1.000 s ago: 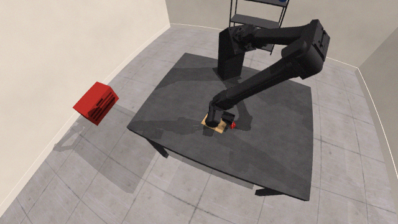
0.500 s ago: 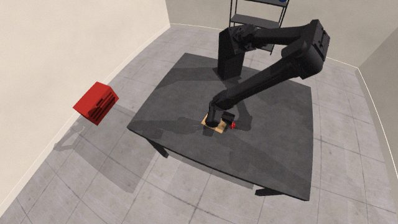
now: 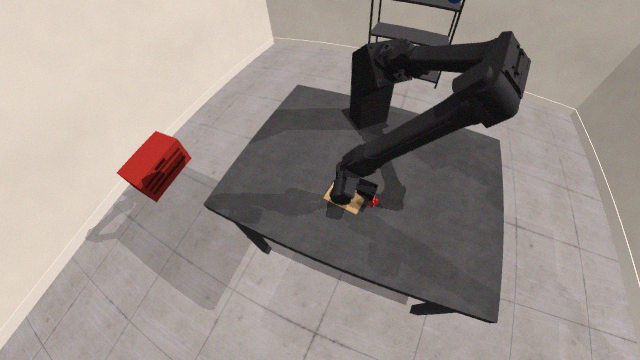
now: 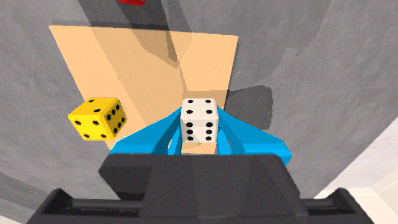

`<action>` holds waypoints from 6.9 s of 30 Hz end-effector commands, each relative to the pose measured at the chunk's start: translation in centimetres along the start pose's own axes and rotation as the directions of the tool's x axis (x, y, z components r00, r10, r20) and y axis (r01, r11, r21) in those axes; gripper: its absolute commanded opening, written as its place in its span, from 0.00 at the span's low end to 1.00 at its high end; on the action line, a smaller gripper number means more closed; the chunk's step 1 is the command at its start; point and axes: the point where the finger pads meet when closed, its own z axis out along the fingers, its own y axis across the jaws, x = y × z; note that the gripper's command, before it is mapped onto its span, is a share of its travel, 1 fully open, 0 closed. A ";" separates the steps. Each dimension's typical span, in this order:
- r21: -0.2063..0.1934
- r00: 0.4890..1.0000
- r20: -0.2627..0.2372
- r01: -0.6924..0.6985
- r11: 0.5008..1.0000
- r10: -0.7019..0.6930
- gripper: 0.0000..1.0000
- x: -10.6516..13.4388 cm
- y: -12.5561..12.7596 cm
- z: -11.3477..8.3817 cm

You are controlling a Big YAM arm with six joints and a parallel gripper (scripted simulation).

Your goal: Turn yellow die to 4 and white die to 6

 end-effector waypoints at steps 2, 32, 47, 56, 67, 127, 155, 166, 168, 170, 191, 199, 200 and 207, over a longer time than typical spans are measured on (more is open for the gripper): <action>0.006 1.000 -0.011 -0.014 1.000 0.014 0.25 1.5 0.1 -0.4; 0.010 1.000 -0.010 -0.012 1.000 0.012 0.25 1.6 0.1 -0.4; 0.010 1.000 -0.010 -0.012 1.000 0.012 0.25 1.6 0.2 -0.4; 0.010 1.000 -0.010 -0.013 1.000 0.013 0.25 1.6 0.1 -0.4; 0.014 1.000 -0.010 -0.015 1.000 0.015 0.25 1.6 -0.1 -0.3; 0.017 1.000 -0.009 -0.016 1.000 0.017 0.40 1.4 -0.4 -0.1; 0.018 1.000 -0.007 -0.003 1.000 0.003 0.44 0.7 -0.4 -5.5; 0.019 1.000 -0.006 -0.001 1.000 0.002 0.44 0.7 -0.4 -9.4; 0.019 1.000 -0.007 -0.001 1.000 0.001 0.44 0.6 -0.4 -9.7; 0.027 1.000 -0.006 0.005 1.000 -0.005 0.44 0.5 -1.0 -9.9; 0.008 1.000 -0.007 -0.009 1.000 0.009 1.00 0.8 -0.2 -9.3; 0.021 1.000 -0.006 0.001 1.000 -0.001 1.00 0.6 -0.6 -10.3; 0.019 1.000 -0.007 -0.001 1.000 0.001 1.00 0.6 -0.4 -10.4; 0.025 1.000 -0.006 0.004 1.000 -0.004 1.00 0.5 -0.7 -13.5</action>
